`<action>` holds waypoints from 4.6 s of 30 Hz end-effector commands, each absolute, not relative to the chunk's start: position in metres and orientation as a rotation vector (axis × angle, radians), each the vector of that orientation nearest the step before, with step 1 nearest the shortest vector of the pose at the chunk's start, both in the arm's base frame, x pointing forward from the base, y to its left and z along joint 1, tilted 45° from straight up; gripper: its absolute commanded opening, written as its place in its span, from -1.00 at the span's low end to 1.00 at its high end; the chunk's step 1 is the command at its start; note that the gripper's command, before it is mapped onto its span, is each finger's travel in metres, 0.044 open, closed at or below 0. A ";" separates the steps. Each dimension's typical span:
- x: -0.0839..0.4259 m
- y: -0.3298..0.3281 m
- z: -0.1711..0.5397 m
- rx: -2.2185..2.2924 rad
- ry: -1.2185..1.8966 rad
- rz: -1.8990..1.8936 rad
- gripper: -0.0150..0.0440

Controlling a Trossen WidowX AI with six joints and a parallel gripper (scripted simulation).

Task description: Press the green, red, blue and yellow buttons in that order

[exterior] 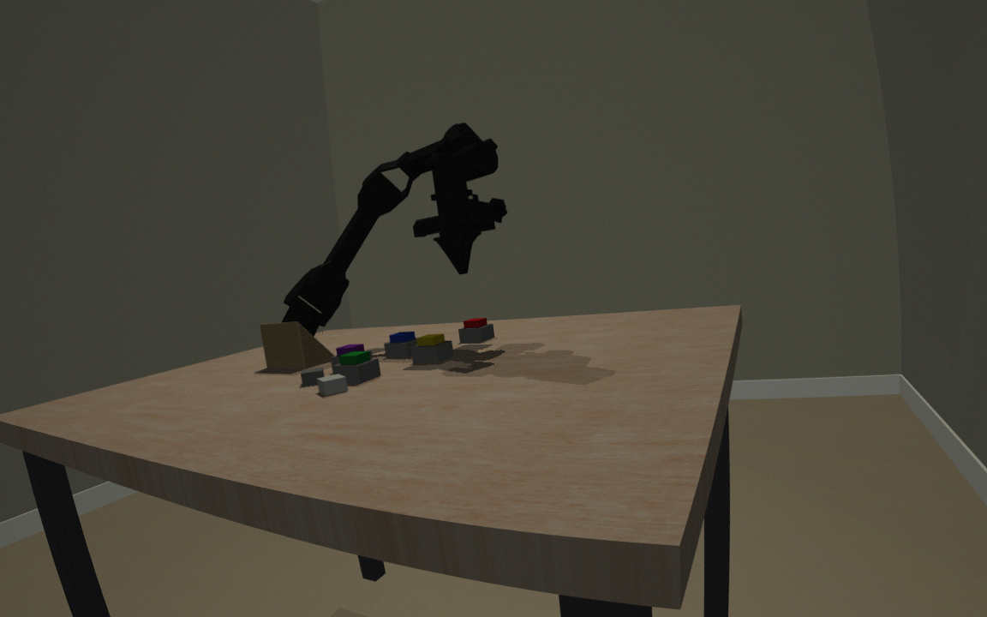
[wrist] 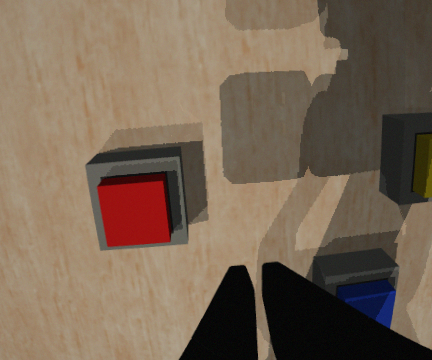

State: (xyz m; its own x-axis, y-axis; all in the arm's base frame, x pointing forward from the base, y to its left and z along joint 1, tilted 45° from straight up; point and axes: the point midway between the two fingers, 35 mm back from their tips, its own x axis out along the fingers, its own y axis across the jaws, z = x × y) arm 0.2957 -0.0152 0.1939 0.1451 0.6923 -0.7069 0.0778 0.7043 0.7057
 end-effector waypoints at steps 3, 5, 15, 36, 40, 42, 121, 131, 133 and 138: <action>0.285 0.018 0.224 0.725 1.370 0.522 -0.42; 0.285 0.018 0.224 0.725 1.370 0.522 -0.42; 0.293 0.062 0.182 0.686 1.392 0.516 -0.42; 0.297 0.084 0.160 0.687 1.391 0.518 -0.42; 0.297 0.084 0.159 0.687 1.391 0.518 -0.42; 0.297 0.084 0.159 0.687 1.391 0.518 -0.42; 0.212 0.006 0.066 0.686 1.398 0.512 -0.42; 0.212 0.006 0.066 0.686 1.398 0.512 -0.42; 0.212 0.006 0.066 0.686 1.398 0.512 -0.42; 0.212 0.006 0.066 0.686 1.398 0.512 -0.42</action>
